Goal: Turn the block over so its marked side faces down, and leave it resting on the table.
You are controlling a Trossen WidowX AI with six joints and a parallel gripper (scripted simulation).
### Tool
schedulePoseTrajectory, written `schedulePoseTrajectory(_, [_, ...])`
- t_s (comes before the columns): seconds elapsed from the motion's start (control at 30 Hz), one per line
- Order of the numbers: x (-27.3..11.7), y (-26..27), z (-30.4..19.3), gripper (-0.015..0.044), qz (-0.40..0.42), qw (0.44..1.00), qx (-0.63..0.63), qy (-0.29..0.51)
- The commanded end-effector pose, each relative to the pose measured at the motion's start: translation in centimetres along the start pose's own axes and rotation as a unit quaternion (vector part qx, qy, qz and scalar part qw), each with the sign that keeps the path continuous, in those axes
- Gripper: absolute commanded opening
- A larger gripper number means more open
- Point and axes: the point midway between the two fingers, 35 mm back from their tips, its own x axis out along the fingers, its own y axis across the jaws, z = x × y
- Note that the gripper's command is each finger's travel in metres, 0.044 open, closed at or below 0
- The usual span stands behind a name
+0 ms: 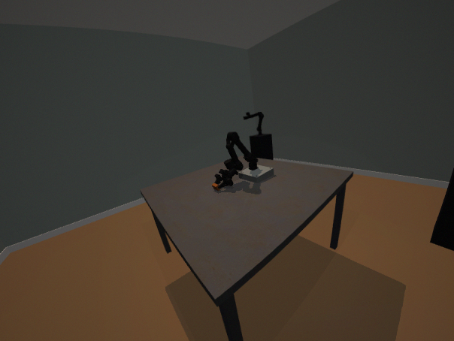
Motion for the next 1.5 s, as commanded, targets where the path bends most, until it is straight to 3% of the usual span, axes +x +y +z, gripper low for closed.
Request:
schedulePoseTrajectory(0.0, [0.0,0.1,0.1,0.0394,0.002,1.0,0.003,-0.002])
schedulePoseTrajectory(0.07, [0.0,0.1,0.1,0.044,0.002,1.0,0.003,-0.002])
schedulePoseTrajectory(1.2, [0.1,0.1,0.1,0.044,0.002,1.0,0.003,0.001])
schedulePoseTrajectory(1.47, [1.1,-0.1,1.9,0.044,0.002,0.993,0.002,0.122])
